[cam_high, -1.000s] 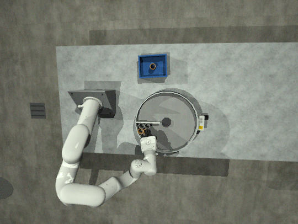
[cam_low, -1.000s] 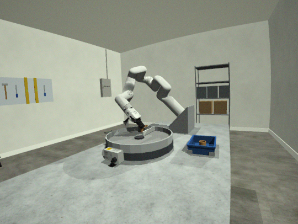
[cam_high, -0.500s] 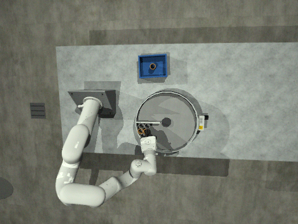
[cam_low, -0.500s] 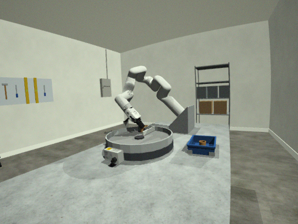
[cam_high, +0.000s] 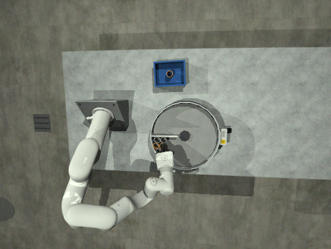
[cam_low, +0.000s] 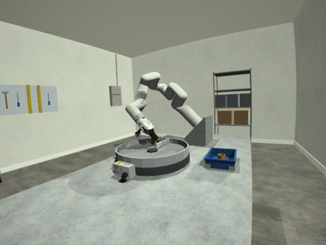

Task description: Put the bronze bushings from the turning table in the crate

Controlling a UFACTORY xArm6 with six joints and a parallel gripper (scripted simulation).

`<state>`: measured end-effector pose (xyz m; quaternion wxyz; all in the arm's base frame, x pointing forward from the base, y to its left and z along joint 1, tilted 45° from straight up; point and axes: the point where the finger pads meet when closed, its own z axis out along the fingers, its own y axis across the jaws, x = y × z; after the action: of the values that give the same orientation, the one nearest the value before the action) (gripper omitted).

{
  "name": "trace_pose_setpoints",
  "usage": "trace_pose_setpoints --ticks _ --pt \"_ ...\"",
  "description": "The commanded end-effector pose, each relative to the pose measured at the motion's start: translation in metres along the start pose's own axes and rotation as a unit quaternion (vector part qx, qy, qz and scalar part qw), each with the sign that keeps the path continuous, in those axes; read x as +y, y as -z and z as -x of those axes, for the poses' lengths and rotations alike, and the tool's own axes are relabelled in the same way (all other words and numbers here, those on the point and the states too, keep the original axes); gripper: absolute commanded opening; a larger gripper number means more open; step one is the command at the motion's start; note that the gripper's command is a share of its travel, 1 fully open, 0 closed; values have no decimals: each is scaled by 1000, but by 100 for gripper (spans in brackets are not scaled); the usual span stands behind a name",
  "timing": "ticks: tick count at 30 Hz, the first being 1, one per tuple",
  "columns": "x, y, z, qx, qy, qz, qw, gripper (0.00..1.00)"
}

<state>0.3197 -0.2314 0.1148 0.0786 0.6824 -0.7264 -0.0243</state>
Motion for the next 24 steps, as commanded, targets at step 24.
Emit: trace_pose_setpoints --ticks 24 --pt "0 52 44 0 0 0 1000 0"
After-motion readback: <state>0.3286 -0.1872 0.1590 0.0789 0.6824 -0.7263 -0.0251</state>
